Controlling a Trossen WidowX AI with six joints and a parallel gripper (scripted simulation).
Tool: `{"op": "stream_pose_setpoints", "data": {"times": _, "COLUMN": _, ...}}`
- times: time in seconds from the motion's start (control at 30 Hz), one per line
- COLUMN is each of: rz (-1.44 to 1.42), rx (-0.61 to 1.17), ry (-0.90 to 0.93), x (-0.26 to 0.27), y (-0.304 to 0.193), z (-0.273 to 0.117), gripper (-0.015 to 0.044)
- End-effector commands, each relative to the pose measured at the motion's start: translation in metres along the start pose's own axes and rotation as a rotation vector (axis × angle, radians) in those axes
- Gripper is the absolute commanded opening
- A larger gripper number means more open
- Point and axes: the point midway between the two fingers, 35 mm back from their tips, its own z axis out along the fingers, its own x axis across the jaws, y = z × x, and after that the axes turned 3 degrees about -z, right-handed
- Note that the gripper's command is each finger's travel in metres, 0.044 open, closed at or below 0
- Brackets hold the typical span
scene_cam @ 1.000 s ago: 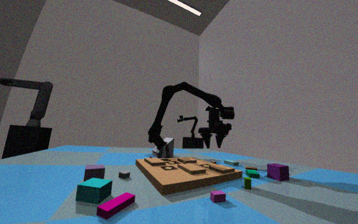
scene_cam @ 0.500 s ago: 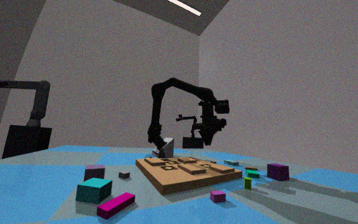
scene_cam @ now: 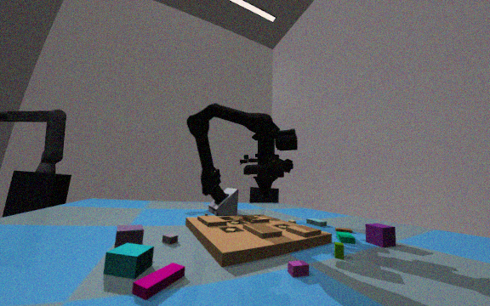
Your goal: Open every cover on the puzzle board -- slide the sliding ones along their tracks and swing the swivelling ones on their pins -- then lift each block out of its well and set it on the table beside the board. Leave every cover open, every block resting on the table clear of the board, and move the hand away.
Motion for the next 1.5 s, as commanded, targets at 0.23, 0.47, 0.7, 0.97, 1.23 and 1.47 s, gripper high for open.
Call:
{"op": "stream_pose_setpoints", "data": {"times": 0.23, "rz": -0.135, "rx": 0.014, "ry": -0.013, "x": -0.046, "y": -0.041, "z": 0.004, "gripper": 0.0000}}
{"op": "stream_pose_setpoints", "data": {"times": 0.47, "rz": -0.225, "rx": 0.026, "ry": -0.020, "x": -0.067, "y": -0.066, "z": 0.009, "gripper": 0.0000}}
{"op": "stream_pose_setpoints", "data": {"times": 0.7, "rz": -0.228, "rx": 0.026, "ry": -0.020, "x": -0.068, "y": -0.066, "z": 0.020, "gripper": 0.0000}}
{"op": "stream_pose_setpoints", "data": {"times": 0.97, "rz": -0.227, "rx": 0.027, "ry": -0.022, "x": -0.071, "y": -0.069, "z": 0.056, "gripper": 0.0000}}
{"op": "stream_pose_setpoints", "data": {"times": 1.23, "rz": -0.227, "rx": 0.027, "ry": -0.022, "x": -0.072, "y": -0.069, "z": 0.062, "gripper": 0.0000}}
{"op": "stream_pose_setpoints", "data": {"times": 1.47, "rz": -0.227, "rx": 0.028, "ry": -0.023, "x": -0.072, "y": -0.069, "z": 0.068, "gripper": 0.0000}}
